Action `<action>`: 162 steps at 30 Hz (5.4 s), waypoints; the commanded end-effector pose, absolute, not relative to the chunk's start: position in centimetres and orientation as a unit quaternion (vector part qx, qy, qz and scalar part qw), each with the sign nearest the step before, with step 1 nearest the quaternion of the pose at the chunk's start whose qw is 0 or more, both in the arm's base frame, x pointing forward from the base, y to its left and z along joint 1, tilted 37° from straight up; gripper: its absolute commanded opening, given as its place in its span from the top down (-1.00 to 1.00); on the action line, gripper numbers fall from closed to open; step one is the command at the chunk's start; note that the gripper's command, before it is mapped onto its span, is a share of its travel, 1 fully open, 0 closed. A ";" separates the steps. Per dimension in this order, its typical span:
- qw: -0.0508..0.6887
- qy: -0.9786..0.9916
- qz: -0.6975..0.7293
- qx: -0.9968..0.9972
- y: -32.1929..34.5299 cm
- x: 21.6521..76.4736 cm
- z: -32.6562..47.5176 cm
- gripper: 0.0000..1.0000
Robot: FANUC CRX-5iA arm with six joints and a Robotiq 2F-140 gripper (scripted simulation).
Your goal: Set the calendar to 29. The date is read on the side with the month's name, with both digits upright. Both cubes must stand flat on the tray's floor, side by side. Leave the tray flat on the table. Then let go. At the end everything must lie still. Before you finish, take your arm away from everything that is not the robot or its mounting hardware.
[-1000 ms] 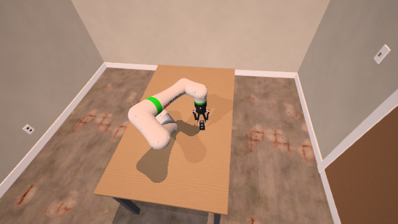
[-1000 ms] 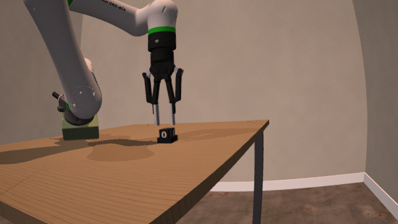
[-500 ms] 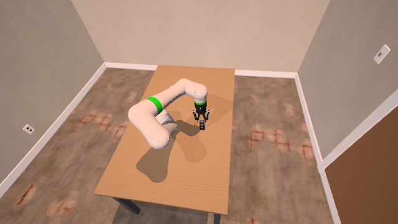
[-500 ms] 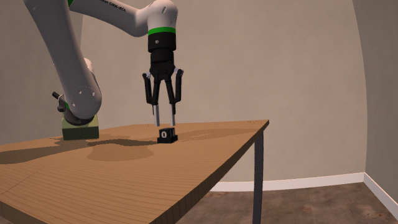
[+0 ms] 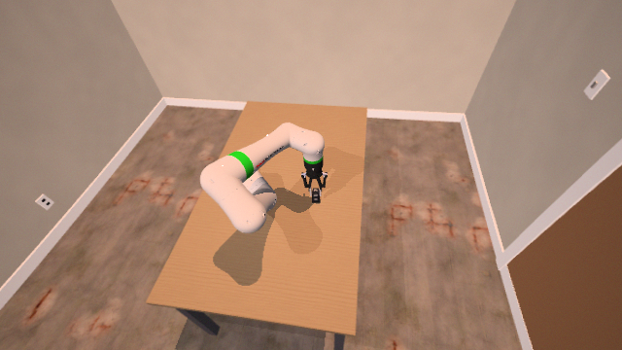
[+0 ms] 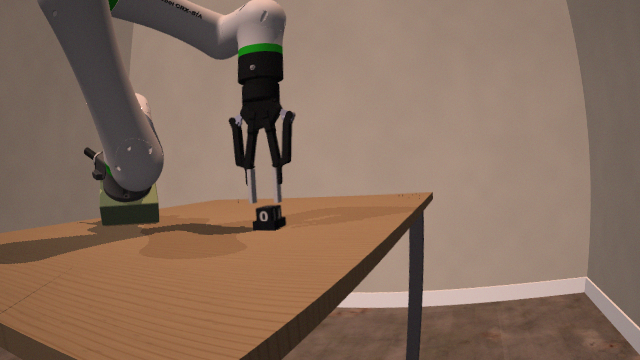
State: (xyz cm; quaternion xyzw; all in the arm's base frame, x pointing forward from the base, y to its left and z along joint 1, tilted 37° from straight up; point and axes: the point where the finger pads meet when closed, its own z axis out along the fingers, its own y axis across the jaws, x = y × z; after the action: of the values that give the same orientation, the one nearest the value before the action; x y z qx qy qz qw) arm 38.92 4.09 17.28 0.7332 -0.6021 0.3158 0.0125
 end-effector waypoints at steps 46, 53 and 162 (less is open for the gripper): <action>0.012 -0.602 0.316 0.733 2.9 40.3 14.9 0.42; 0.012 -0.602 0.316 0.733 2.9 40.3 14.9 0.42; 0.064 -0.473 0.309 0.822 9.3 35.9 21.6 0.66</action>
State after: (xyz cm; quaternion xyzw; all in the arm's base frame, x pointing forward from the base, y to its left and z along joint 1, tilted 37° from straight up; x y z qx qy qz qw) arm 35.86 8.48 22.00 0.7939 -0.5180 0.3152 0.0461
